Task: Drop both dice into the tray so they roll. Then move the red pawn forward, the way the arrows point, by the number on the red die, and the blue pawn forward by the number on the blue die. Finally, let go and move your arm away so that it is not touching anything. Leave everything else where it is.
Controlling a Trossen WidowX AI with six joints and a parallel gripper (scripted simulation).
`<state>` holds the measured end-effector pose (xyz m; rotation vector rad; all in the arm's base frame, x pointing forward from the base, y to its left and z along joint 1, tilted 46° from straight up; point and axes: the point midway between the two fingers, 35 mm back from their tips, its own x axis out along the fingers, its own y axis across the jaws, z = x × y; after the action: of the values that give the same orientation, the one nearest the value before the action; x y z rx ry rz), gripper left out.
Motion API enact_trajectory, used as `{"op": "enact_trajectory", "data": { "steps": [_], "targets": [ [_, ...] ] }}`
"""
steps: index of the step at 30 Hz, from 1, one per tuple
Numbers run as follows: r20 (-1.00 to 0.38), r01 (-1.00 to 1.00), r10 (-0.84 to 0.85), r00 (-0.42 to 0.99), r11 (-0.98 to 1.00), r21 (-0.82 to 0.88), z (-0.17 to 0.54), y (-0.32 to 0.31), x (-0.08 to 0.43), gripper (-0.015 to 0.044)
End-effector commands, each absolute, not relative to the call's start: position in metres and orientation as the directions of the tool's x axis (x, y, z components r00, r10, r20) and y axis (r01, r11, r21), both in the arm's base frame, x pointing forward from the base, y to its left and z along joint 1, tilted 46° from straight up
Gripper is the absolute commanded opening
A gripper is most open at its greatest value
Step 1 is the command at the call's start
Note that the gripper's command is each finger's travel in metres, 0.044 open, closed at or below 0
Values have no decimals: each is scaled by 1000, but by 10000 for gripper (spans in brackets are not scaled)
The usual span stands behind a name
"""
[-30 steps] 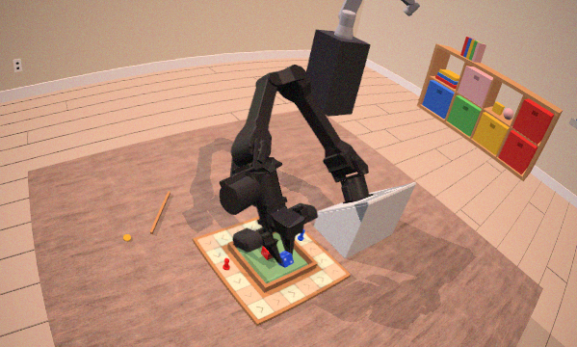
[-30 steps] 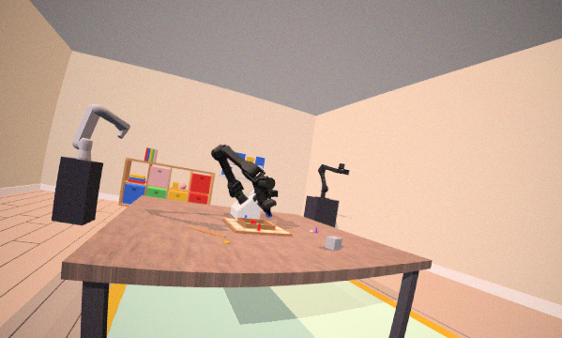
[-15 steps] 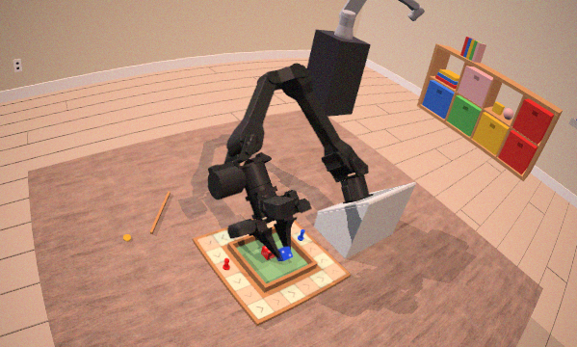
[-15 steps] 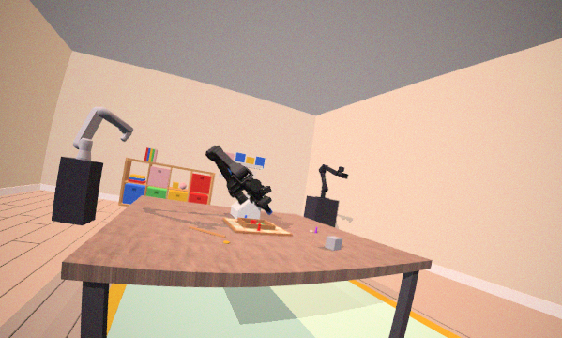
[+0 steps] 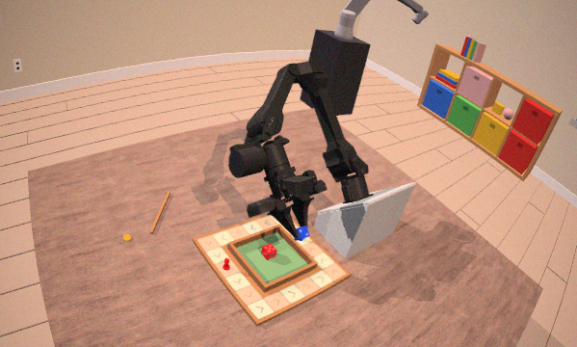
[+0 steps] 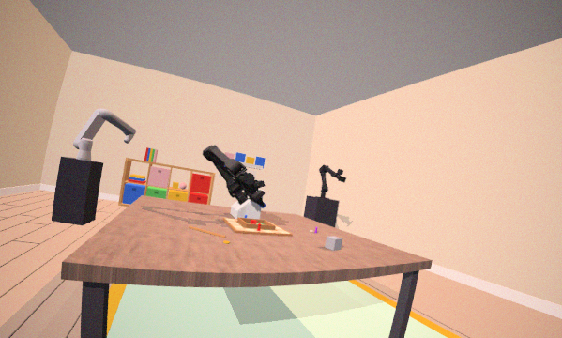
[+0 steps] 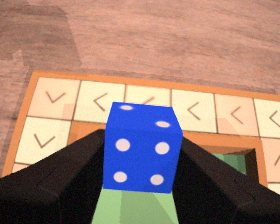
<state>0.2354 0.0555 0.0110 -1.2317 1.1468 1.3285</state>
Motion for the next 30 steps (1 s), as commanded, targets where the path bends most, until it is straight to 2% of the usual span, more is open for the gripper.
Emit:
{"op": "enact_trajectory", "data": {
  "steps": [1, 8, 15, 30],
  "targets": [
    [-998, -995, 56, -26, -98, 20, 13, 57, 235, 0],
    [-998, -995, 56, -25, -98, 20, 13, 57, 237, 0],
    [-998, -995, 56, -22, -98, 16, 13, 64, 301, 0],
    [-999, -995, 50, -17, -94, 12, 13, 63, 301, 0]
  ]
}}
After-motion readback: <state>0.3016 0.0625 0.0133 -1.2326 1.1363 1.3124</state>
